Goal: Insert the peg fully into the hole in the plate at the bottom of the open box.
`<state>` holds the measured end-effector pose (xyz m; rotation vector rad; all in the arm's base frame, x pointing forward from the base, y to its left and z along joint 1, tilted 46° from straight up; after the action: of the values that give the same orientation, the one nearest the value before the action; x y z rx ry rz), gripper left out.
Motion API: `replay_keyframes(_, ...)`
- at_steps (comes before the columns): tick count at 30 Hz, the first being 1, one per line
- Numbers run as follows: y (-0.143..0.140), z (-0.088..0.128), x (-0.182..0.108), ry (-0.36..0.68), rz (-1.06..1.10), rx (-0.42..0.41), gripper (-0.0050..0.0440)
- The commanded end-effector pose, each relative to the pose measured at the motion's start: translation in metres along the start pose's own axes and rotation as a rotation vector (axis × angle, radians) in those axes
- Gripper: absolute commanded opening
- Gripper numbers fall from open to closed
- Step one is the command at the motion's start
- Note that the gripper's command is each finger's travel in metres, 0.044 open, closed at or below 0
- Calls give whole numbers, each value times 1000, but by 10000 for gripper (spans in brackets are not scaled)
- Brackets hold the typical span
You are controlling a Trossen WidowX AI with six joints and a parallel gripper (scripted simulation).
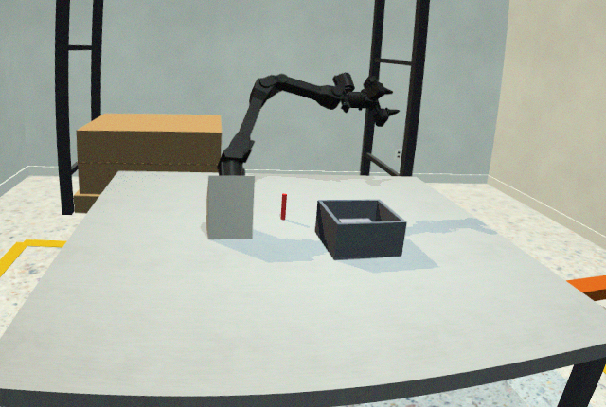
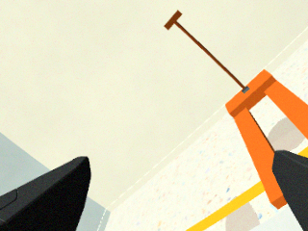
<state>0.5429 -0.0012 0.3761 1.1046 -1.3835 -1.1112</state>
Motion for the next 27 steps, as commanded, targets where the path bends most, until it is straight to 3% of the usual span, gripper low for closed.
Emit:
replay_keyframes(1, 0, 0, 0, 0, 0, 0, 400)
replay_keyframes(17, 0, 0, 0, 0, 0, 0, 400)
replay_keyframes(18, -2, 1, 1, 4, 7, -10, 424)
replay_keyframes(21, -35, 13, 9, 63, 97, -155, 440)
replay_keyframes(27, -105, 61, 25, 239, 240, -457, 440)
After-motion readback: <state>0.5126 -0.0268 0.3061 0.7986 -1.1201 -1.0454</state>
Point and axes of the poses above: the point midway between the two fingers, 35 mm back from their tips, its own z axis back along the fingers, its own y axis across the jaws, x = y × z, the point moved 4 cm from there along z, back along the fingers, and after that the axes turned 12 degrees about z, right-handed, at the moved point
